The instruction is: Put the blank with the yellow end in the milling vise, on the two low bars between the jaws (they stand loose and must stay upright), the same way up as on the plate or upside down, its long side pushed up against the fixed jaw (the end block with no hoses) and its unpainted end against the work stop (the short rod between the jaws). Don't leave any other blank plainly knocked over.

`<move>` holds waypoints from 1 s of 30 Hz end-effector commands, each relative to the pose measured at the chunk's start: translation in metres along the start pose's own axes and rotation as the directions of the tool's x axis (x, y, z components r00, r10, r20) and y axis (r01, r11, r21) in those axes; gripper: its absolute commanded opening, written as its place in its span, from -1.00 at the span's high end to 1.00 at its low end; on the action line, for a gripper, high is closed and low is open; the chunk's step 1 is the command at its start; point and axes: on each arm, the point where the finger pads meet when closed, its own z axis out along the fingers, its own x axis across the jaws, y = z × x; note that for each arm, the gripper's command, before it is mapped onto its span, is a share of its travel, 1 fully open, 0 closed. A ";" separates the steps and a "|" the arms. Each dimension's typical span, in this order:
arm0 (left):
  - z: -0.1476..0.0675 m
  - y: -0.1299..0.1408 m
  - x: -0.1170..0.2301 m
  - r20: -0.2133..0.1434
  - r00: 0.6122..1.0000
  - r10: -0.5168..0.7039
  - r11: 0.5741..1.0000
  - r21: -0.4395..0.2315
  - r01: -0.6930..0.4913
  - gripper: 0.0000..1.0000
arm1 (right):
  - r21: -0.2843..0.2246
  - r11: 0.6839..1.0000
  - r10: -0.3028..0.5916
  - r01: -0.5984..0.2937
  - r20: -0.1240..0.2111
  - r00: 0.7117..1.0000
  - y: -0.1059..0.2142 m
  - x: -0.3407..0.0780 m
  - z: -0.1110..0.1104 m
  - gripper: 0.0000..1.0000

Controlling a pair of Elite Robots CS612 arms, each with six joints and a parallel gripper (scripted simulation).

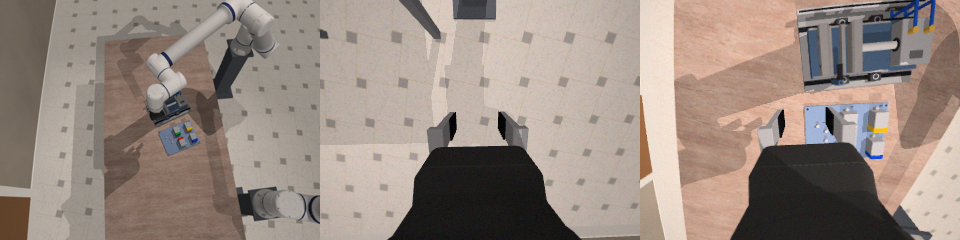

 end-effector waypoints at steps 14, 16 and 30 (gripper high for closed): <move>-0.001 0.001 0.000 0.000 1.000 0.000 1.000 -0.001 0.000 -1.00 | -0.001 1.000 0.000 0.000 0.002 1.000 0.027 0.035 -0.014 -1.00; -0.001 0.001 0.000 0.000 1.000 0.000 1.000 -0.001 0.000 -1.00 | -0.001 1.000 0.000 0.000 0.002 1.000 0.030 0.040 -0.016 -1.00; -0.001 0.001 0.000 0.000 1.000 0.000 1.000 -0.001 0.000 -1.00 | -0.001 1.000 0.000 0.000 0.002 1.000 0.051 0.067 -0.026 -1.00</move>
